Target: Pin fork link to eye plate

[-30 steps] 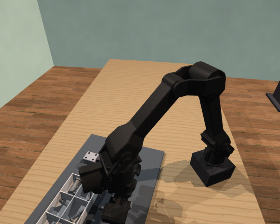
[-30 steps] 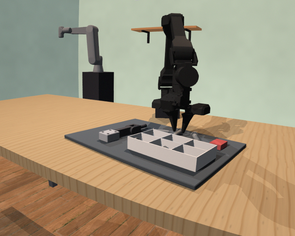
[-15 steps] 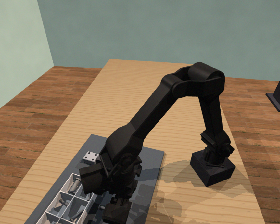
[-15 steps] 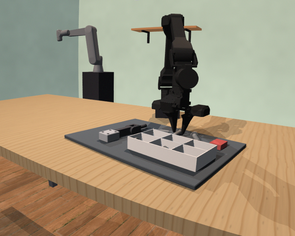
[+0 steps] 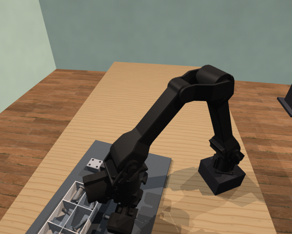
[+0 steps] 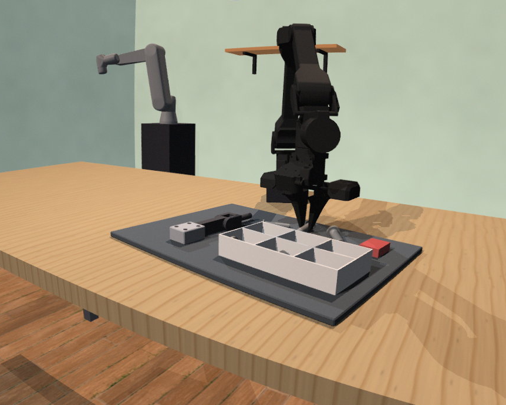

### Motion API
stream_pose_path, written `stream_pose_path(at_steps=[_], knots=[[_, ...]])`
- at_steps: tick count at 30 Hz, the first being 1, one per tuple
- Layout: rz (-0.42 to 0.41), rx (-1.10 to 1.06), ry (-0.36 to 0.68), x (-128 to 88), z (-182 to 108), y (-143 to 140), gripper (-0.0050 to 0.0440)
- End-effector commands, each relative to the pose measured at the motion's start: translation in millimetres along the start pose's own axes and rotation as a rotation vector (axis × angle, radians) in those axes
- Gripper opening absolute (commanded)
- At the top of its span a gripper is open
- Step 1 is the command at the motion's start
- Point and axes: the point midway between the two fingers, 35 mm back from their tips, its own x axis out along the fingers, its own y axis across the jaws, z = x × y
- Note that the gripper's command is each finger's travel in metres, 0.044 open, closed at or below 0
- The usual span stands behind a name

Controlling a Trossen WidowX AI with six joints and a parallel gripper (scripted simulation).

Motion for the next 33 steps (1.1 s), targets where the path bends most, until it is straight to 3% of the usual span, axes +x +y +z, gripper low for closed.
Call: stream_pose_path(at_steps=[1,9,33], knots=[[0.000,0.000,0.000,0.0,0.0,0.0,0.0063],[0.000,0.000,0.000,0.0,0.0,0.0,0.0016],[-0.004,0.005,0.000,-28.7,0.0,0.2,0.0016]])
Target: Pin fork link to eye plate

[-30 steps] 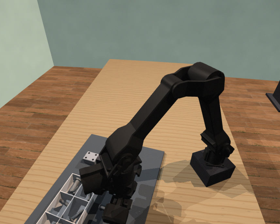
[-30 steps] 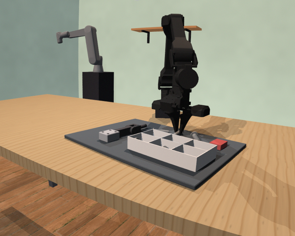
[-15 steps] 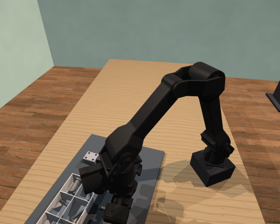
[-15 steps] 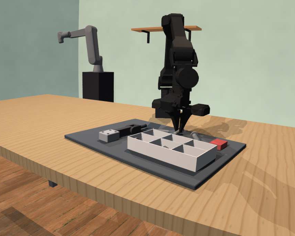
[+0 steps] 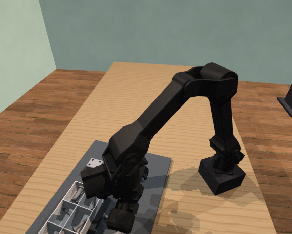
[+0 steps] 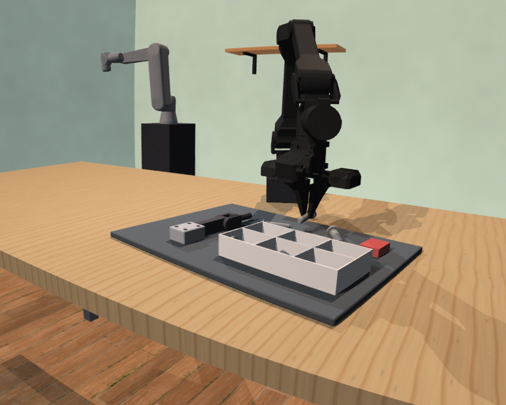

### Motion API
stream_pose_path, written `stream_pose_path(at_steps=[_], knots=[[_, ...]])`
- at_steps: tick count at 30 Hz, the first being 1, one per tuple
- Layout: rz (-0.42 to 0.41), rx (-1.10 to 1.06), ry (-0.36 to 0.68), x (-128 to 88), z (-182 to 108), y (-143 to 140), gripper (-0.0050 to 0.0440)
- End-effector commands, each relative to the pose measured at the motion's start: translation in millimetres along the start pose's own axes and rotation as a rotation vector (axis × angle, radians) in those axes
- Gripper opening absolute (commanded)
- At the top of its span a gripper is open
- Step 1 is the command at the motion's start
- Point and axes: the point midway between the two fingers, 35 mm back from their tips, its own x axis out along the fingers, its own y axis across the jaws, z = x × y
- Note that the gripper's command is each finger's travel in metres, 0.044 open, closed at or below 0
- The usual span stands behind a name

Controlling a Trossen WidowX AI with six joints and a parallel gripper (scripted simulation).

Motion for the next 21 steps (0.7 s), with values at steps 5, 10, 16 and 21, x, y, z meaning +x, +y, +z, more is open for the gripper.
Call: stream_pose_path(at_steps=[5,10,16,21], knots=[[0.007,0.006,-0.013,-7.2,2.3,1.3,0.0016],[0.007,0.022,-0.013,-5.2,1.5,1.1,0.0016],[0.007,0.087,-0.013,-5.7,1.4,1.1,0.0016],[0.008,0.132,-0.013,-6.3,1.4,1.1,0.0016]])
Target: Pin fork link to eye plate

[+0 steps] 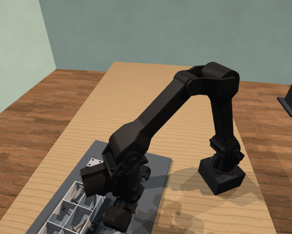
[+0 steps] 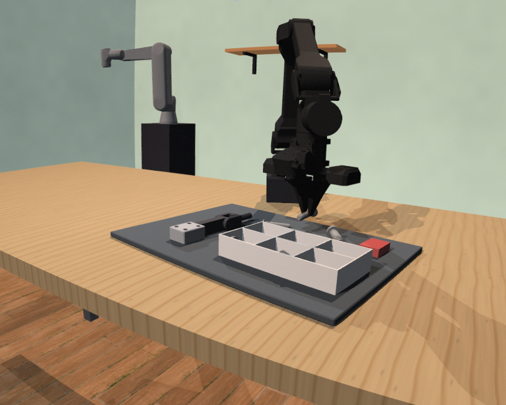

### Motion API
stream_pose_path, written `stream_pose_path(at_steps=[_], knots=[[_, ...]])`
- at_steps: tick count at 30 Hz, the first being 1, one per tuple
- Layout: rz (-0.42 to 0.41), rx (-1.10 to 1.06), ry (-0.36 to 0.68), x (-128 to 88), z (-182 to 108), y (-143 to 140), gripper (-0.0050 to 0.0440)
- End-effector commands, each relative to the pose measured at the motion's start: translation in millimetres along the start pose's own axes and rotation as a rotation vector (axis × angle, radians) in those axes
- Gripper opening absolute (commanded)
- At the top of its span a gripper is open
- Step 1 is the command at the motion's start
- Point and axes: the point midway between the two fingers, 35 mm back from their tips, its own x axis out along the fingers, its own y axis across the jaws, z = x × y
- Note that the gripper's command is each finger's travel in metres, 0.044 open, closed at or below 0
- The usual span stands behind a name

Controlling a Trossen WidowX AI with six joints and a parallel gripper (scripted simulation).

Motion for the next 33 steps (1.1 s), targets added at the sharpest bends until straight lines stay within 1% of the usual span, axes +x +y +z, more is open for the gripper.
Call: stream_pose_path(at_steps=[1,33], knots=[[-0.001,0.047,-0.003,-1.0,0.1,-0.4,0.0016],[-0.001,0.375,-0.003,-4.9,0.0,-0.4,0.0016]])
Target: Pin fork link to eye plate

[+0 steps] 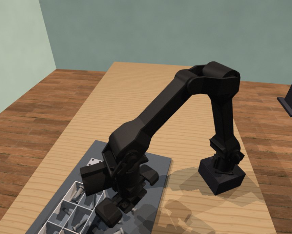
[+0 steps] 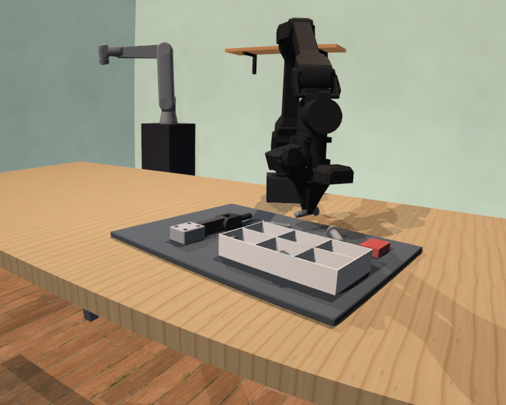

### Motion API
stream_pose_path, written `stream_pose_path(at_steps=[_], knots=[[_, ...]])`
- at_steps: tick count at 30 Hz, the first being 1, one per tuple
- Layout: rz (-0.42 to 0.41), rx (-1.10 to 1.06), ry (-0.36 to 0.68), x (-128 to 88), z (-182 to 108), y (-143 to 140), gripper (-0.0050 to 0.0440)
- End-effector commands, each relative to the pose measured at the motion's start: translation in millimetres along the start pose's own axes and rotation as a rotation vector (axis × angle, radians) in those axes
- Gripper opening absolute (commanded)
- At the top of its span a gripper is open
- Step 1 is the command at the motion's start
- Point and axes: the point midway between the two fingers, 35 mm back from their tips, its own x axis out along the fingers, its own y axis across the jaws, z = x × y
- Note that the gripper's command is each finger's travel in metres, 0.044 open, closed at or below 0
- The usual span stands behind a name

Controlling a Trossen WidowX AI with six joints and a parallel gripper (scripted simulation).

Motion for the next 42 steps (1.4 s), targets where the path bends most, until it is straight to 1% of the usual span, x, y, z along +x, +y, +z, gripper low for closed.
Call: stream_pose_path(at_steps=[1,17,21,32,34,42], knots=[[0.000,0.039,-0.003,-1.4,0.4,0.1,0.0016],[0.001,0.206,-0.003,-1.7,0.0,-0.1,0.0016],[0.001,0.284,-0.003,-2.5,0.0,-0.1,0.0016],[0.001,0.424,-0.003,-3.9,0.0,-0.1,0.0016],[0.001,0.424,-0.003,-3.9,0.0,-0.1,0.0016],[0.001,0.553,-0.003,-5.2,0.0,-0.1,0.0016]])
